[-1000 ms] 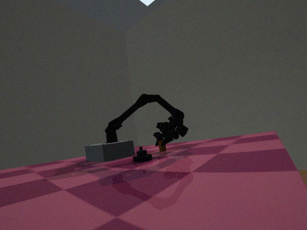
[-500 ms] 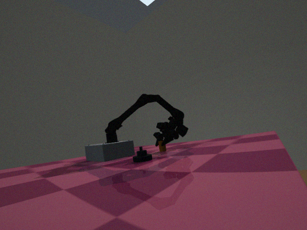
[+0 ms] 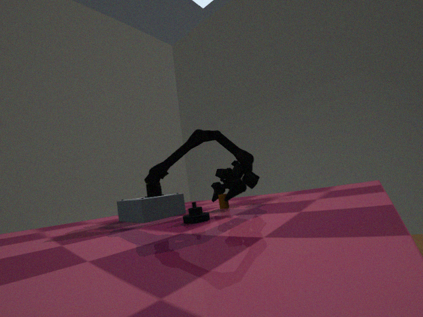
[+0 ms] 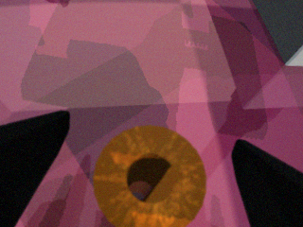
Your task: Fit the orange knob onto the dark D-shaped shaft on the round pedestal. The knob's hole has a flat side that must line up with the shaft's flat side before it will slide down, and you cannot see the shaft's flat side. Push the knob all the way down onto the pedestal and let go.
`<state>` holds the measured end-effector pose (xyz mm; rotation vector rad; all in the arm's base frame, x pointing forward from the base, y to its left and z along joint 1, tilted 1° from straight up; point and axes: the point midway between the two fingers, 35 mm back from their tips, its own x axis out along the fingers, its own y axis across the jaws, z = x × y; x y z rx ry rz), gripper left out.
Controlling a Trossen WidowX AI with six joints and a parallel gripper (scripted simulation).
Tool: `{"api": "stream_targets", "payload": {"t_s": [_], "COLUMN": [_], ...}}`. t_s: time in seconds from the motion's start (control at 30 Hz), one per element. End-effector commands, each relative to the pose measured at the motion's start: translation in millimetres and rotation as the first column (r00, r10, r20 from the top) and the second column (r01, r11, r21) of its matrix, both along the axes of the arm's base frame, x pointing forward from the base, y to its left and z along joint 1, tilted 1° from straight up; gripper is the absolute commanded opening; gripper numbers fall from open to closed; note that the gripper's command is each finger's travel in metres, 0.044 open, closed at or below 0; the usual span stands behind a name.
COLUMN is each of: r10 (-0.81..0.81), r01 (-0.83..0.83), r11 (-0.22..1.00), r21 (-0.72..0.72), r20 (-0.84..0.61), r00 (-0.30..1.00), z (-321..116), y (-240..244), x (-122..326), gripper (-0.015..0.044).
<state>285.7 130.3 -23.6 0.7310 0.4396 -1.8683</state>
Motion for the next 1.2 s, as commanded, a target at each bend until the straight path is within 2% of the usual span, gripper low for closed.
{"api": "stream_targets", "payload": {"t_s": [0.0,0.13,0.37,0.67,1.03,1.1,1.17], "r10": [0.000,-0.009,-0.073,-0.097,-0.102,-0.041,0.129], "r01": [0.000,0.009,0.025,-0.138,-0.152,-0.197,-0.317], "r11": [1.000,0.999,0.926,0.721,0.703,0.693,0.652], "r21": [0.000,0.034,0.376,0.680,0.695,0.693,0.689], "r20": [0.000,0.009,0.114,0.295,0.310,0.311,0.312], "r00": [1.000,1.000,0.991,0.951,0.945,0.950,0.941], "z": [0.1,4.3,47.4,98.9,102.6,102.5,102.4], "y": [-0.2,-0.2,0.0,-1.0,-1.3,-1.3,-1.3], "x": [-0.1,0.2,1.5,-1.3,-1.8,-1.7,-1.7], "gripper": [0.0440,0.0440,0.0440,0.0440,0.0440,0.0440,0.0440]}}
